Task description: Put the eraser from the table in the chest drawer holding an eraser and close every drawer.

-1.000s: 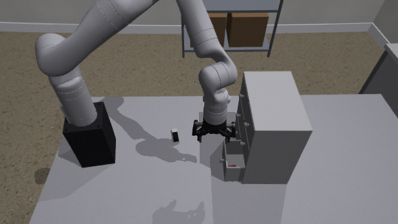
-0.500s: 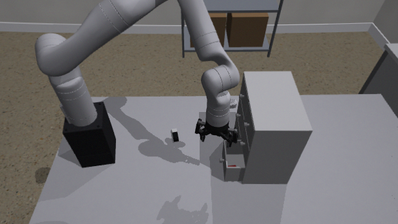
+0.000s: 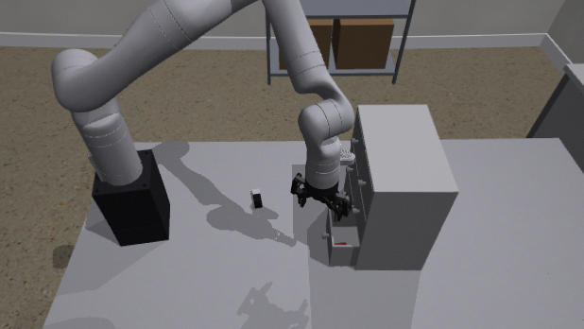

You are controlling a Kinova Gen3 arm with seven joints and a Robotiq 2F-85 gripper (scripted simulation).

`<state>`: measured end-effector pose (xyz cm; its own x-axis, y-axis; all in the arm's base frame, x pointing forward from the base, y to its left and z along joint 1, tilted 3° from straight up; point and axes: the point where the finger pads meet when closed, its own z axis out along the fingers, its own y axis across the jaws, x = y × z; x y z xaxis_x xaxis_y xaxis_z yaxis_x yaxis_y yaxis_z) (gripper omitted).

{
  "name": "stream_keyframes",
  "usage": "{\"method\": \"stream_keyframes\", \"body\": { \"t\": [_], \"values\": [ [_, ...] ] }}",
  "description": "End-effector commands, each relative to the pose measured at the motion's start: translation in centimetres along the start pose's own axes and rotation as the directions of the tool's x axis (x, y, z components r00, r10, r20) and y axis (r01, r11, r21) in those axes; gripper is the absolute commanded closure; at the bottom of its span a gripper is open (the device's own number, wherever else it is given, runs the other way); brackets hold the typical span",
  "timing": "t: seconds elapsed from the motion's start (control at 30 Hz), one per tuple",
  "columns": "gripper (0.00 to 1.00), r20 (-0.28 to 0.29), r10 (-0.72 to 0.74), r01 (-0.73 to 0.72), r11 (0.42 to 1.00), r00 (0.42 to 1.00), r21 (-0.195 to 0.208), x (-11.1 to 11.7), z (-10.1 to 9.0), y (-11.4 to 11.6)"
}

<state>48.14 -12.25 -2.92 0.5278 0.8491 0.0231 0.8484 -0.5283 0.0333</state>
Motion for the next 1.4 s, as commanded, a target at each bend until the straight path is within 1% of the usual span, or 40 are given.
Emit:
{"method": "stream_keyframes", "body": {
  "t": [0.0, 0.53, 1.1, 1.37],
  "values": [
    [0.00, 0.003, 0.012, -0.012, 1.000, 1.000, 0.001, 0.0, 0.2, 0.1],
    [0.00, -0.001, 0.175, -0.175, 0.985, 0.985, -0.005, 0.2, 0.9, 0.7],
    [0.00, -0.004, 0.284, -0.284, 0.959, 0.959, -0.008, 0.4, 1.3, 1.1],
    [0.00, -0.005, 0.313, -0.313, 0.950, 0.950, -0.009, 0.5, 1.4, 1.2]
  ]
}}
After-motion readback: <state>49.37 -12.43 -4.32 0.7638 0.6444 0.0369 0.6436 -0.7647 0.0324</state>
